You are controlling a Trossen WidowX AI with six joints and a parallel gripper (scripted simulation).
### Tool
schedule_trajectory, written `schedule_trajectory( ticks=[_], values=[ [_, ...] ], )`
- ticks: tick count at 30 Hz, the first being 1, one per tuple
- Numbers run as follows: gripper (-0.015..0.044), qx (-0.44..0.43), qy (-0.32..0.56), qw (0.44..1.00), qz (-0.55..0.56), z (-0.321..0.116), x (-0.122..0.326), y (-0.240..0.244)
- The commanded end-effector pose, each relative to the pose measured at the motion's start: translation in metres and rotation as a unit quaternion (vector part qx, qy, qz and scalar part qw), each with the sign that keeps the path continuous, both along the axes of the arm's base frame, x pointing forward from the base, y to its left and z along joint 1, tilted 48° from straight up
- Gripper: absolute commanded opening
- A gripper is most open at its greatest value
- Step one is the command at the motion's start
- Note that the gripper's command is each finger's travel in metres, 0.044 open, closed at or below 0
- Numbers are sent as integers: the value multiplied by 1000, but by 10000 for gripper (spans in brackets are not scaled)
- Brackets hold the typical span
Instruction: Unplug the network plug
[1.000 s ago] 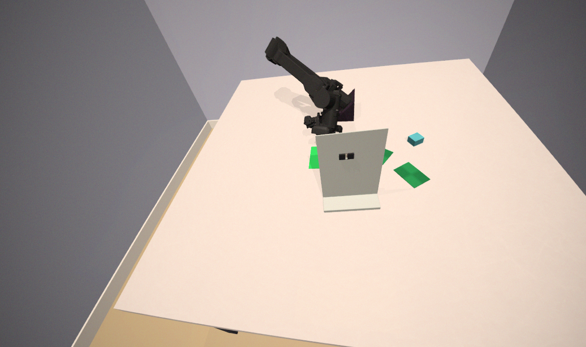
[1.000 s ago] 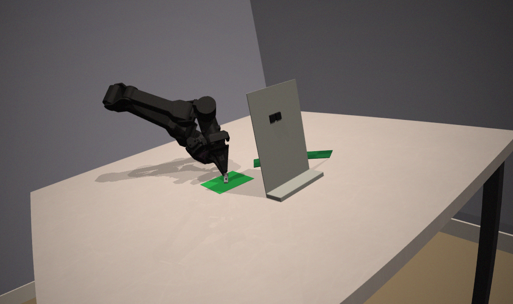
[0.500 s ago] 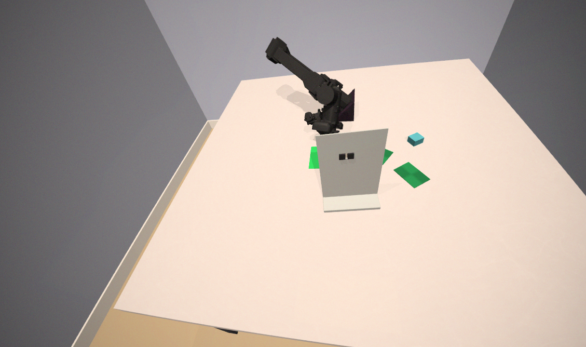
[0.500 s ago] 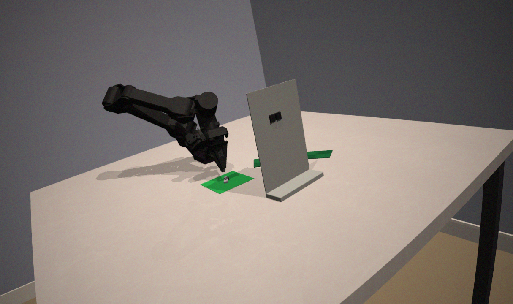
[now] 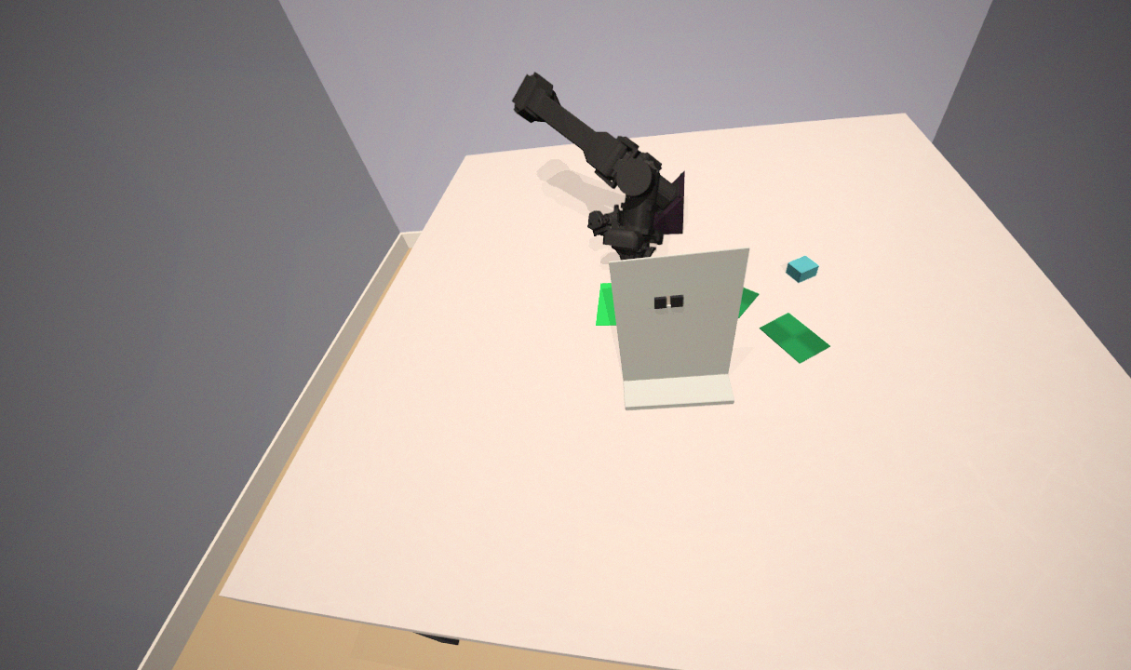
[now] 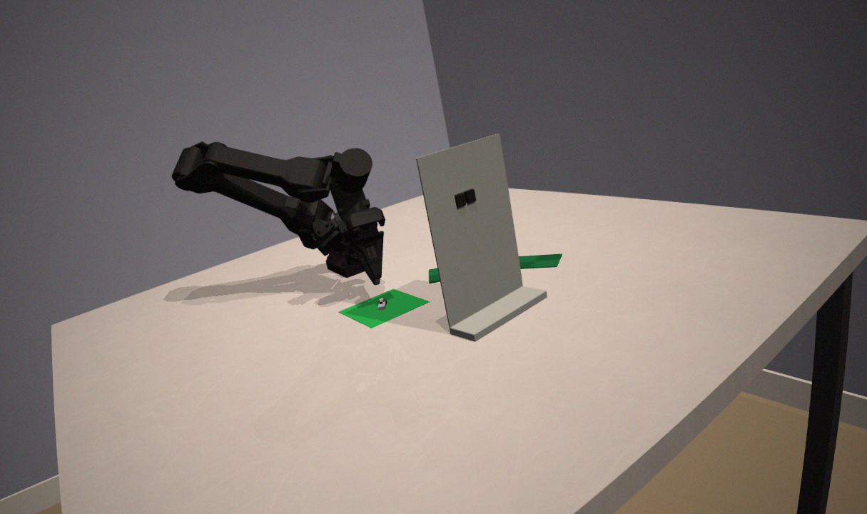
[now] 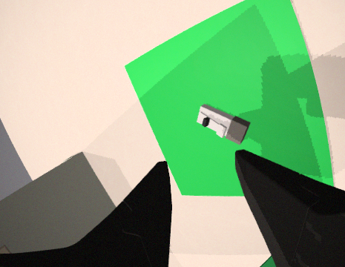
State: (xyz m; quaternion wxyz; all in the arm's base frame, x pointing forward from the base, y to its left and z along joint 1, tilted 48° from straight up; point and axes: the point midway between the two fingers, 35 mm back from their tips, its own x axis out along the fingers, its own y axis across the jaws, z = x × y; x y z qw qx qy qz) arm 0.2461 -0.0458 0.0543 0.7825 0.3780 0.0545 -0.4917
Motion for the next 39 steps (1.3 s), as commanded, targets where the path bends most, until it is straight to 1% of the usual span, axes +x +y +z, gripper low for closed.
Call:
schedule_trajectory(
  ticks=[1, 39],
  values=[
    [156, 0, -1, 1000, -2, 3, 1, 3],
    [156, 4, 3, 1000, -4, 24, 2, 32]
  ],
)
